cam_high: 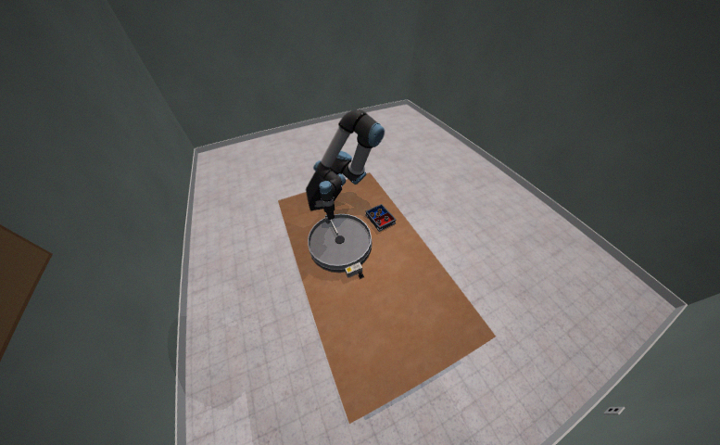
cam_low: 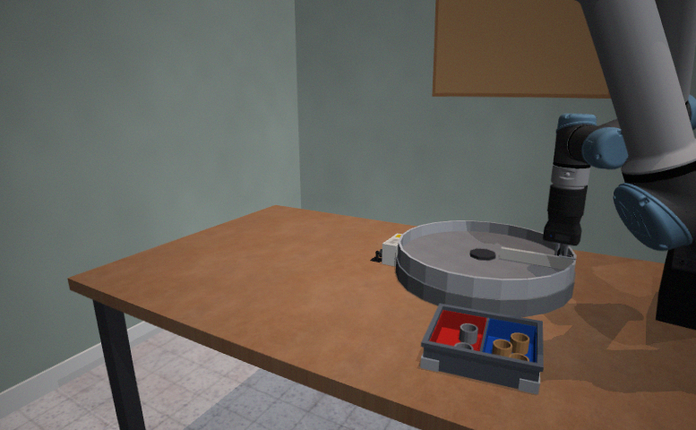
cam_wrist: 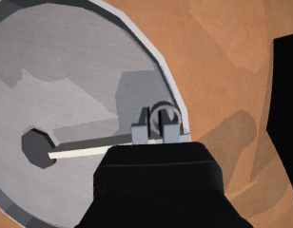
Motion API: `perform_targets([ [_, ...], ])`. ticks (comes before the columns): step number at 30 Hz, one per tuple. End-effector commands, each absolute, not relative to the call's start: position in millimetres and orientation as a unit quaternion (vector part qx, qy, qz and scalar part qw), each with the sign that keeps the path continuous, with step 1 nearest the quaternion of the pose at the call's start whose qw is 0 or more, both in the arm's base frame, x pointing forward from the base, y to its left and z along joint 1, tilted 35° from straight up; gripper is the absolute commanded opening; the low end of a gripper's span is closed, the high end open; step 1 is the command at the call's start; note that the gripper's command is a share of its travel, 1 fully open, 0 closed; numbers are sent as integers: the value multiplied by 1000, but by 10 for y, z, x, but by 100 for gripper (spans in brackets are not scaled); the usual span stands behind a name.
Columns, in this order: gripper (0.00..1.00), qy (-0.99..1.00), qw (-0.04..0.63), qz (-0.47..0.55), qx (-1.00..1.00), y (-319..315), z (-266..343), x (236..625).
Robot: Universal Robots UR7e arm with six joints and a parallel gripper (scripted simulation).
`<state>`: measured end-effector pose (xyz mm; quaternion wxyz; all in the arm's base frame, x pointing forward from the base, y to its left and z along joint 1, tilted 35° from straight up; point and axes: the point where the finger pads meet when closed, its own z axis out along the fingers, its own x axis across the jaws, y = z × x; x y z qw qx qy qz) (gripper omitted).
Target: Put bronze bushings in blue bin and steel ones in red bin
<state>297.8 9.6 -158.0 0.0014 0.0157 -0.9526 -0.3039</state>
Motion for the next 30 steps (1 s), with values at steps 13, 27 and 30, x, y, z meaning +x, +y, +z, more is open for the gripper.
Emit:
perform_targets([
  [13, 0, -953, 1, -303, 16, 84, -1570, 2981],
  [27, 0, -953, 2, -303, 16, 57, -1530, 2982],
  [30, 0, -953, 2, -303, 16, 57, -1530, 2982],
])
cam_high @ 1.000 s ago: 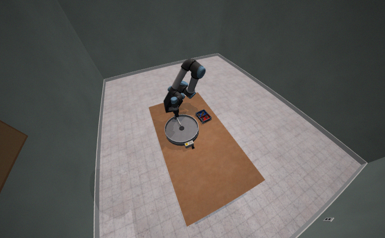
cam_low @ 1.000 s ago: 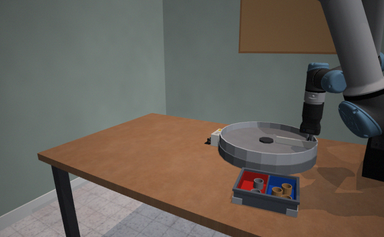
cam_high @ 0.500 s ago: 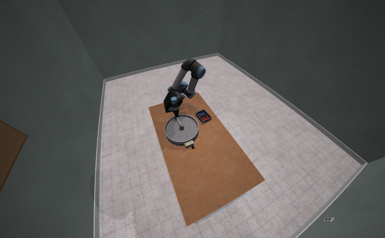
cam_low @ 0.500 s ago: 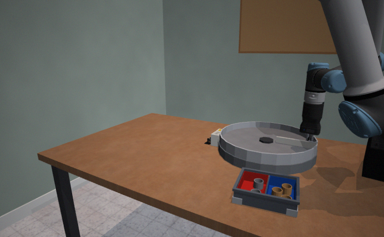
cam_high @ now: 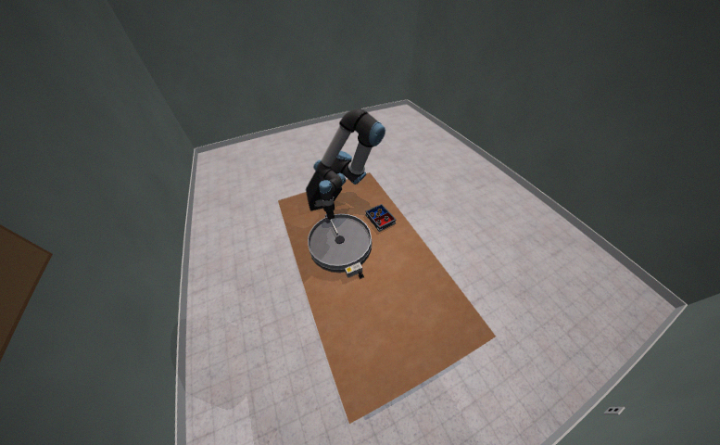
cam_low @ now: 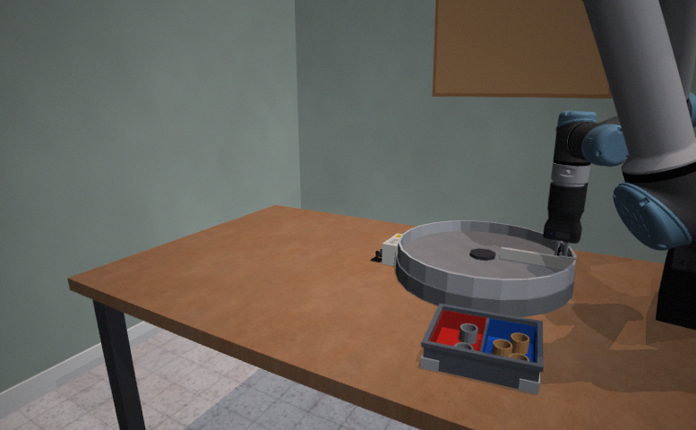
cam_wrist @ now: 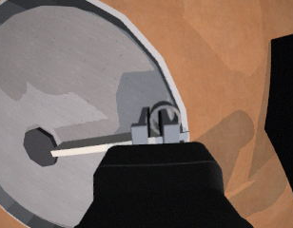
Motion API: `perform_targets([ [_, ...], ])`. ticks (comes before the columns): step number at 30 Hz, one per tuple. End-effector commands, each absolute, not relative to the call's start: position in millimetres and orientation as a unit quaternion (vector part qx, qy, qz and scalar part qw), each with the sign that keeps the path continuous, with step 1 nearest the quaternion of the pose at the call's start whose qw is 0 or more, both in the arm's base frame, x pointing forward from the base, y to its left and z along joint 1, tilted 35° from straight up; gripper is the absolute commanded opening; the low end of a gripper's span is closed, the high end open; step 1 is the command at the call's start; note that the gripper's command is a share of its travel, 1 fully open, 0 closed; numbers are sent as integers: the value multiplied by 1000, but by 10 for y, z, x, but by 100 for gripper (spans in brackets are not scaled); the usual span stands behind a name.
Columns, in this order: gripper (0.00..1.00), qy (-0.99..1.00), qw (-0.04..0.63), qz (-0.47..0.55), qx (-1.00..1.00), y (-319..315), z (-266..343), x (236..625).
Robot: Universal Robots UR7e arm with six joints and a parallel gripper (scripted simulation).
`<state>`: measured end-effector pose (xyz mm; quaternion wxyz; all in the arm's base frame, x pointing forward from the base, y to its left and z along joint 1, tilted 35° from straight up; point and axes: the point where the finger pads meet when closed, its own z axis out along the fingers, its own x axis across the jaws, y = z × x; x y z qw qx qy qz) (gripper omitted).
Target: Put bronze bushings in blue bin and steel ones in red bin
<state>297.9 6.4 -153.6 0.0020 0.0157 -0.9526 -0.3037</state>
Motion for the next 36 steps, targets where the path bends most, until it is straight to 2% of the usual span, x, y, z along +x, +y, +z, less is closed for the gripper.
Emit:
perform_targets([
  [1, 0, -953, 2, -303, 16, 57, -1530, 2982],
  [36, 0, -953, 2, -303, 16, -2, -1448, 2983],
])
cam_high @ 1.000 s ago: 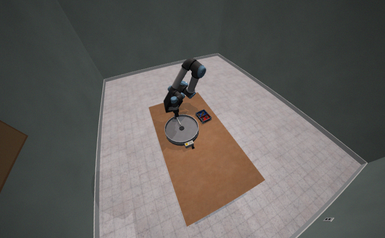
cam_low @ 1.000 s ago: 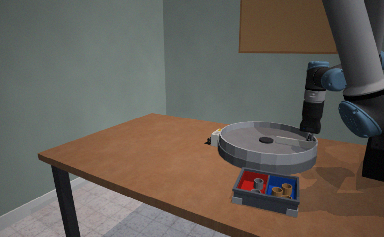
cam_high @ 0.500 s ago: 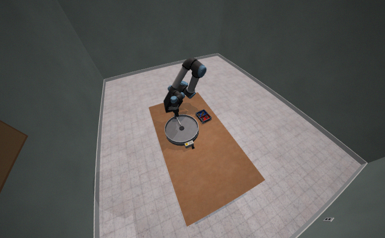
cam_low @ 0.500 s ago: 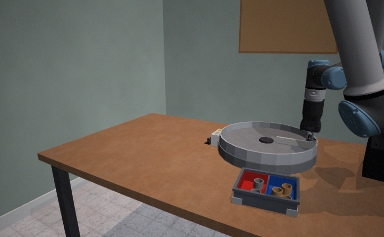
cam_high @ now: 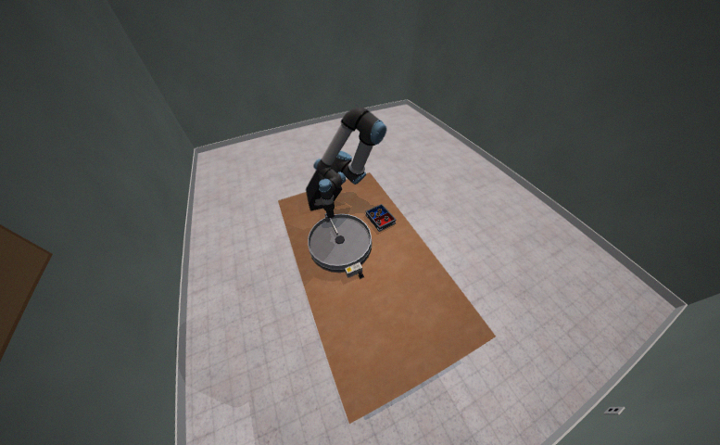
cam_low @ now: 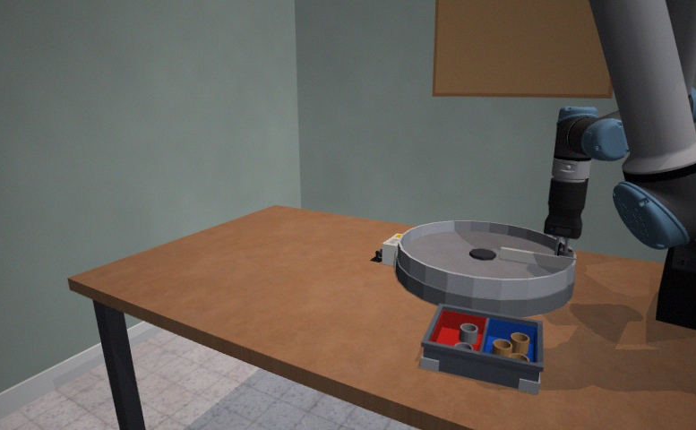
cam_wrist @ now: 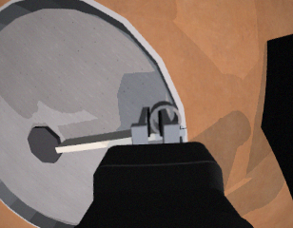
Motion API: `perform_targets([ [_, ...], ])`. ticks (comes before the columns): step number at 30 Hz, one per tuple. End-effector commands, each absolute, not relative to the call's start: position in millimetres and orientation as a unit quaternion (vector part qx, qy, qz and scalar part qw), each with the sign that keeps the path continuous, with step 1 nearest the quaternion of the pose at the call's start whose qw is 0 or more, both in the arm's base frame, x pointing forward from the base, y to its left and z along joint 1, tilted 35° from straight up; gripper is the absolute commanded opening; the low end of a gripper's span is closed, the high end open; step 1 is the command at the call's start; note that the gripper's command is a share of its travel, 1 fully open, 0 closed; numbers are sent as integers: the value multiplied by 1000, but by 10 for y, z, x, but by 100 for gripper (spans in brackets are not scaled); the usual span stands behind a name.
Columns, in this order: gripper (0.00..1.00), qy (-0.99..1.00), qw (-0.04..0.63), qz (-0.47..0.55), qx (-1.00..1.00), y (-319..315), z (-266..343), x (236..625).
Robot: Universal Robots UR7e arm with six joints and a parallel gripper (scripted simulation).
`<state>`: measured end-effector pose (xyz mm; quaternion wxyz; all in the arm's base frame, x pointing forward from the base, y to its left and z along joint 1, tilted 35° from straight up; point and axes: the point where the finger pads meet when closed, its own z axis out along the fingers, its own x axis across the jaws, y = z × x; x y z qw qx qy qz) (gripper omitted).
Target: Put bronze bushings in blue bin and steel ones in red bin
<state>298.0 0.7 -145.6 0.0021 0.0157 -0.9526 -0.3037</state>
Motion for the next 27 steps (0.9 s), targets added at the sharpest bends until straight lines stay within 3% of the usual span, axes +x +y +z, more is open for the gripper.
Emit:
perform_targets([
  [1, 0, -953, 2, -303, 16, -6, -1443, 2983],
  [27, 0, -953, 2, -303, 16, -48, -1384, 2984],
])
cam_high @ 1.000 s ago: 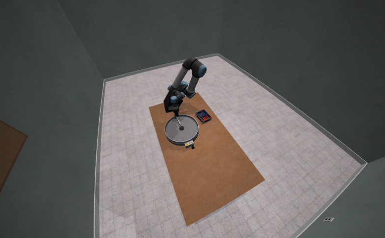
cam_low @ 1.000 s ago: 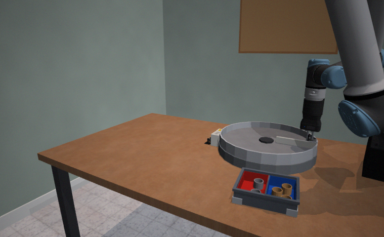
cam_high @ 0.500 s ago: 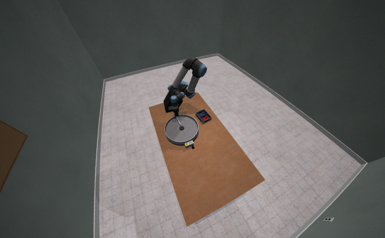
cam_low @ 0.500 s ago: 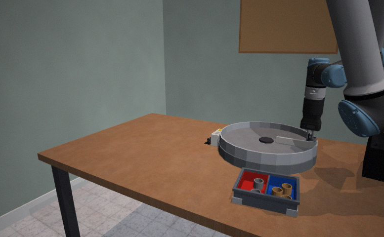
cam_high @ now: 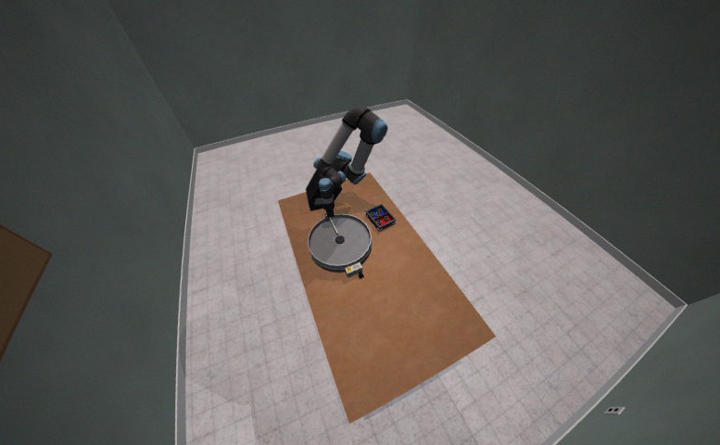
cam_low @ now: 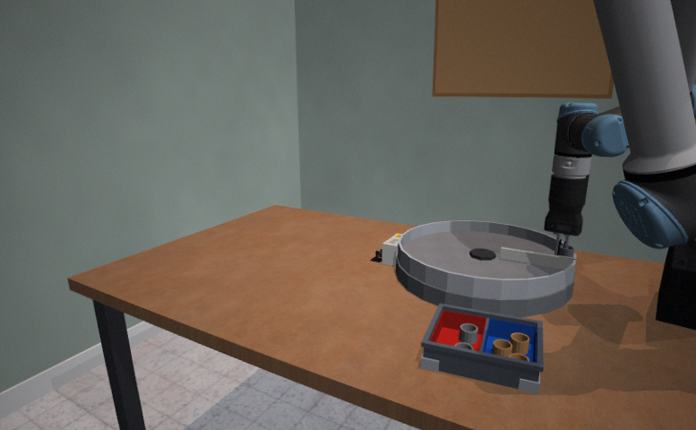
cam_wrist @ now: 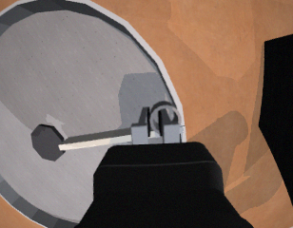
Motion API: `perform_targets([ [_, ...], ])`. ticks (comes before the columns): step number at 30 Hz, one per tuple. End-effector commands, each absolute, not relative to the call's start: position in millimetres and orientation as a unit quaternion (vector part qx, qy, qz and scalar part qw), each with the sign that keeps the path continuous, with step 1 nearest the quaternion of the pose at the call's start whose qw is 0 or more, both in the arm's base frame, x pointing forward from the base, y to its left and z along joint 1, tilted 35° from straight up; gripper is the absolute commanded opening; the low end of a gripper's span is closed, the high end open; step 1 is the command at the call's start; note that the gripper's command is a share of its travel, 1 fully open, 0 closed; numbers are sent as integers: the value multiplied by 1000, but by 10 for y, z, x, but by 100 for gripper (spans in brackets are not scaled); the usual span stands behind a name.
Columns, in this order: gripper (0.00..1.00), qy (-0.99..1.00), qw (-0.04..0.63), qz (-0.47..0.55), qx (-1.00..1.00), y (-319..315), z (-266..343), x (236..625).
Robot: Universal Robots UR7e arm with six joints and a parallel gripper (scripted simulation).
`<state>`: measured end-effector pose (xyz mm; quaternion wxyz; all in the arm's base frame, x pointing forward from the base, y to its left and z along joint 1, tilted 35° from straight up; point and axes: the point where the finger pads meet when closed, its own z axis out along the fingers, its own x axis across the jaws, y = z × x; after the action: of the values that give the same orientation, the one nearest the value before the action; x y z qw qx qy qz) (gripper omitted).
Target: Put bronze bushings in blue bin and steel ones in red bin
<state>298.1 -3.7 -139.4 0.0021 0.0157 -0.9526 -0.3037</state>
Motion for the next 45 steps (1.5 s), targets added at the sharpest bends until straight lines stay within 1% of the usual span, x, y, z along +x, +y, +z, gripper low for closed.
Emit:
perform_targets([
  [1, 0, -953, 2, -303, 16, -48, -1384, 2984],
  [29, 0, -953, 2, -303, 16, -82, -1335, 2985],
  [34, 0, -953, 2, -303, 16, -232, -1123, 2989],
  [45, 0, -953, 2, -303, 16, -383, -910, 2992],
])
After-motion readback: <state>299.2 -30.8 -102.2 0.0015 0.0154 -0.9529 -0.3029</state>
